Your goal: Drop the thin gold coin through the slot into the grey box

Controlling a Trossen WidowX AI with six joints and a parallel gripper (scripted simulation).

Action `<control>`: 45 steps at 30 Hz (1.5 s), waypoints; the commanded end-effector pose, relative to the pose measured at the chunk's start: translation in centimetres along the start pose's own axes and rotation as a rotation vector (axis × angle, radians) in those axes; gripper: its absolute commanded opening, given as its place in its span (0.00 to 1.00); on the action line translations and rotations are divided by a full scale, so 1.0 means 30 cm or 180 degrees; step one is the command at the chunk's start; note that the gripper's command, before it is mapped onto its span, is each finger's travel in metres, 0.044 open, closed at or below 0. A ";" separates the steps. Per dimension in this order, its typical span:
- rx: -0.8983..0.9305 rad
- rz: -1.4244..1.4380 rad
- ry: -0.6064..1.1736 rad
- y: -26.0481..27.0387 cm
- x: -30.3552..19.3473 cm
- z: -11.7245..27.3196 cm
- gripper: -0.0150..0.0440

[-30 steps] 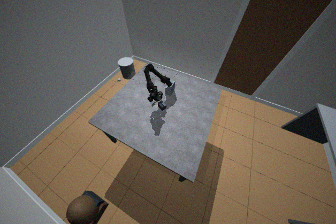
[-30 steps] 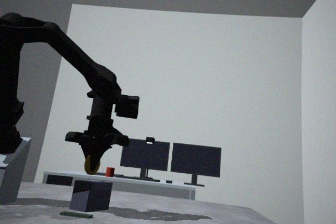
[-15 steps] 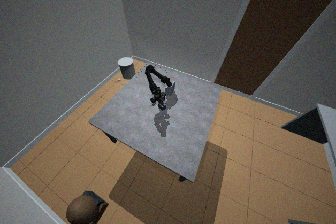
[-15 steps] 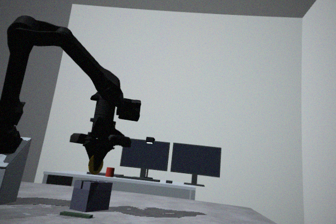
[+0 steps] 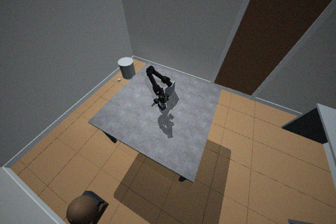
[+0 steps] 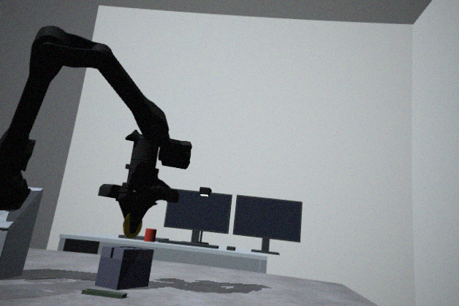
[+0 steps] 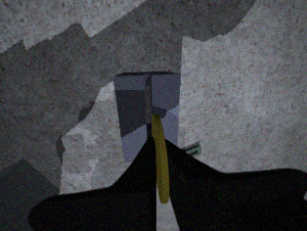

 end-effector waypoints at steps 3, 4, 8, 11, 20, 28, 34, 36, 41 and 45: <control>0.0001 -0.0004 -0.0001 -0.003 -0.004 0.000 0.25; 0.0001 -0.0004 -0.0001 -0.003 -0.004 0.000 0.25; 0.0001 -0.0004 -0.0001 -0.003 -0.004 0.000 0.25; 0.0001 -0.0005 -0.0001 -0.003 -0.003 0.000 0.25; 0.0001 -0.0030 -0.0002 0.008 0.009 0.000 0.25; -0.0004 -0.0028 0.0006 0.008 0.011 0.000 0.25; -0.0006 -0.0025 0.0009 0.008 0.010 0.000 0.25; -0.0006 -0.0024 0.0009 0.008 0.010 -0.003 0.25; -0.0006 -0.0015 0.0010 0.007 0.011 -0.014 0.25; -0.0007 -0.0011 0.0010 0.007 0.010 -0.022 0.25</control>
Point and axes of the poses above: the point midway between the two fingers, 35 mm back from their tips, its own z axis back along the fingers, its own y axis across the jaws, x = y × z, the point moved 4 cm from there along z, back along the fingers, and after that the axes turned 1 degree about z, right-handed, at the moved point
